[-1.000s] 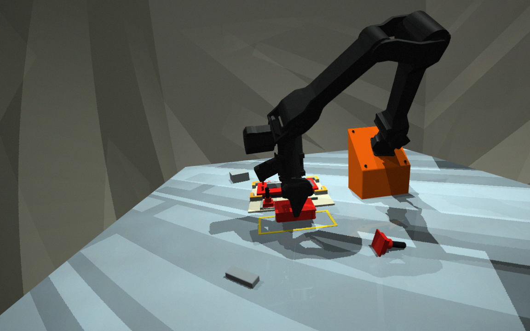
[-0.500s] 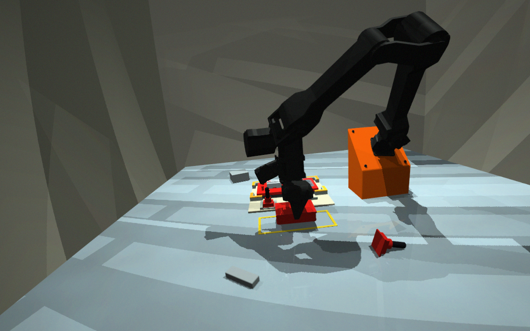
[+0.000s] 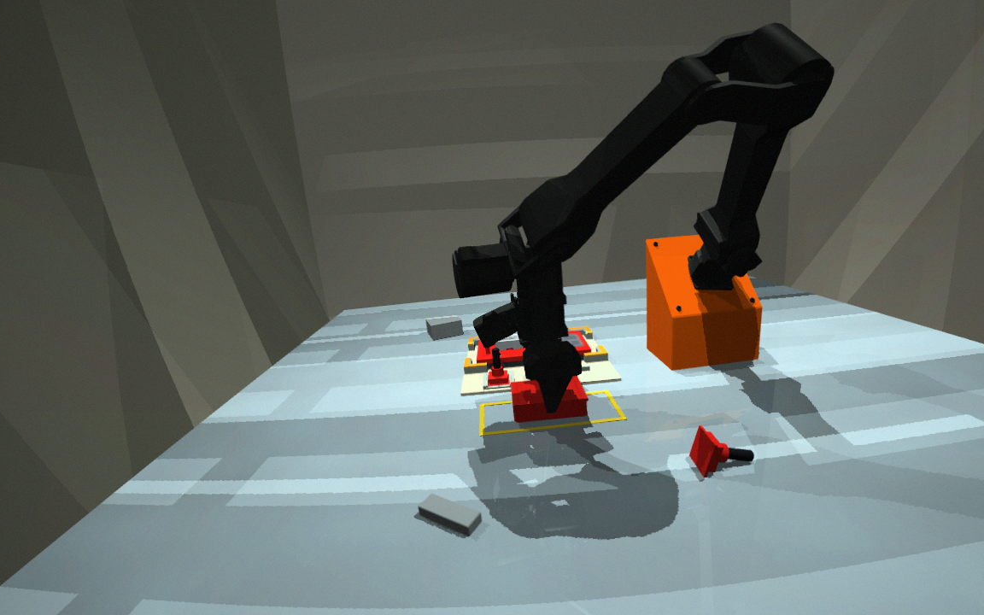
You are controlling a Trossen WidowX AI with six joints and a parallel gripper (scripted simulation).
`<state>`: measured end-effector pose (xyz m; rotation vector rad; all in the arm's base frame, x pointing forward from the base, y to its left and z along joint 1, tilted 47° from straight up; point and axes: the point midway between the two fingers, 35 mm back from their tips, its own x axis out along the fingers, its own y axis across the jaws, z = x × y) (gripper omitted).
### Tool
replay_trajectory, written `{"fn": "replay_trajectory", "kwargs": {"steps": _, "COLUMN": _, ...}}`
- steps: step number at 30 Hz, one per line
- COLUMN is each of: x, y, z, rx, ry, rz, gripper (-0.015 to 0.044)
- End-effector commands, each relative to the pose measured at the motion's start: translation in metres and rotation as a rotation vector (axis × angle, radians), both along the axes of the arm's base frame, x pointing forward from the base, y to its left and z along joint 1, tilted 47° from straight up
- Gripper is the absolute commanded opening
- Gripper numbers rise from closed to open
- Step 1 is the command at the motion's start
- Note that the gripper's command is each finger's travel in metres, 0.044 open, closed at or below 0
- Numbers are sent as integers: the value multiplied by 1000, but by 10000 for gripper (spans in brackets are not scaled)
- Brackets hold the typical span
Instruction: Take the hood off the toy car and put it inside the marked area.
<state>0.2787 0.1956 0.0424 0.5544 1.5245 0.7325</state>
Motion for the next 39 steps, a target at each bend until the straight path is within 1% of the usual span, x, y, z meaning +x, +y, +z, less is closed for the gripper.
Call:
{"fn": "replay_trajectory", "kwargs": {"steps": 1, "x": -1, "y": 1, "z": -3, "rx": -4, "ry": 2, "rz": -2, "gripper": 0}}
{"fn": "replay_trajectory", "kwargs": {"steps": 15, "x": -1, "y": 6, "z": -7, "rx": -3, "ry": 2, "rz": -2, "gripper": 0}}
{"fn": "replay_trajectory", "kwargs": {"steps": 32, "x": -1, "y": 5, "z": -5, "rx": 0, "ry": 0, "rz": 0, "gripper": 440}}
{"fn": "replay_trajectory", "kwargs": {"steps": 36, "x": 3, "y": -12, "z": 10, "rx": -4, "ry": 0, "rz": 0, "gripper": 440}}
{"fn": "replay_trajectory", "kwargs": {"steps": 39, "x": 6, "y": -38, "z": 35, "rx": -4, "ry": 0, "rz": 0, "gripper": 440}}
